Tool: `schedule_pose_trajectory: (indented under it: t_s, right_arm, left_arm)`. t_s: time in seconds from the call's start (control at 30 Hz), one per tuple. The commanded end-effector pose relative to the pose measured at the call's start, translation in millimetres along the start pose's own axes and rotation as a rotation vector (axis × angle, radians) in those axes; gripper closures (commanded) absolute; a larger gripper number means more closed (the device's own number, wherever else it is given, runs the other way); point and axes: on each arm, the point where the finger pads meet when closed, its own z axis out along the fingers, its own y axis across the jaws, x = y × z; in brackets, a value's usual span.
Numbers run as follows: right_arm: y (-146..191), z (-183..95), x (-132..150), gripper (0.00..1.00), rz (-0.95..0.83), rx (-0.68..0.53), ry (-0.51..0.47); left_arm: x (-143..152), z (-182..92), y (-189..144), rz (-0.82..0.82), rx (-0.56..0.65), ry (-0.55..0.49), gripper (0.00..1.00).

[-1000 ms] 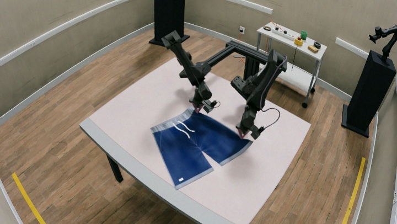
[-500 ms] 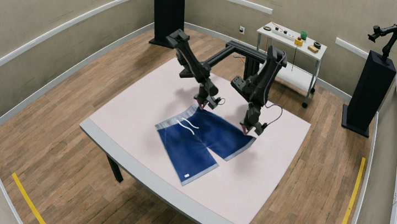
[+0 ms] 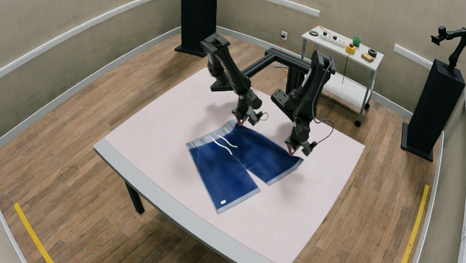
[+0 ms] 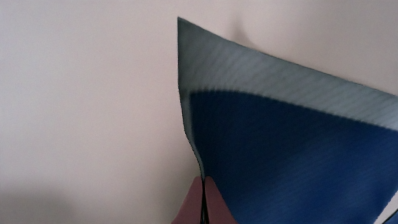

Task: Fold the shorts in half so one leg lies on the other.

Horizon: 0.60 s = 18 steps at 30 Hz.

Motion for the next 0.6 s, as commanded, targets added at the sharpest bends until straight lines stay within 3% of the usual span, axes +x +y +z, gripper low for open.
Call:
schedule_pose_trajectory:
  t_s: [0.0,0.1,0.13,0.3,0.43,0.57]
  right_arm:
    - [-5,-9,-5,1.0,0.006,0.029,-0.017]
    - [-5,-9,-5,1.0,0.006,0.03,-0.018]
    - [3,14,3,1.0,0.007,-0.027,-0.003]
    - [-9,32,-1,1.0,0.048,-0.045,-0.014]
    - [-16,15,-7,1.0,0.048,-0.012,-0.025]
    - [-22,17,-5,1.0,0.082,-0.035,-0.025]
  left_arm:
    - [-21,-7,-17,-0.004,0.051,-0.068,1.0]
    - [-17,-5,-15,0.004,0.043,-0.057,1.0]
    - [-20,4,-26,-0.008,0.042,-0.079,1.0]
    - [-11,24,-32,0.029,-0.004,-0.063,1.0]
    - [-11,21,-25,0.043,-0.015,-0.043,1.0]
    - [-9,22,-25,0.049,-0.017,-0.038,1.0]
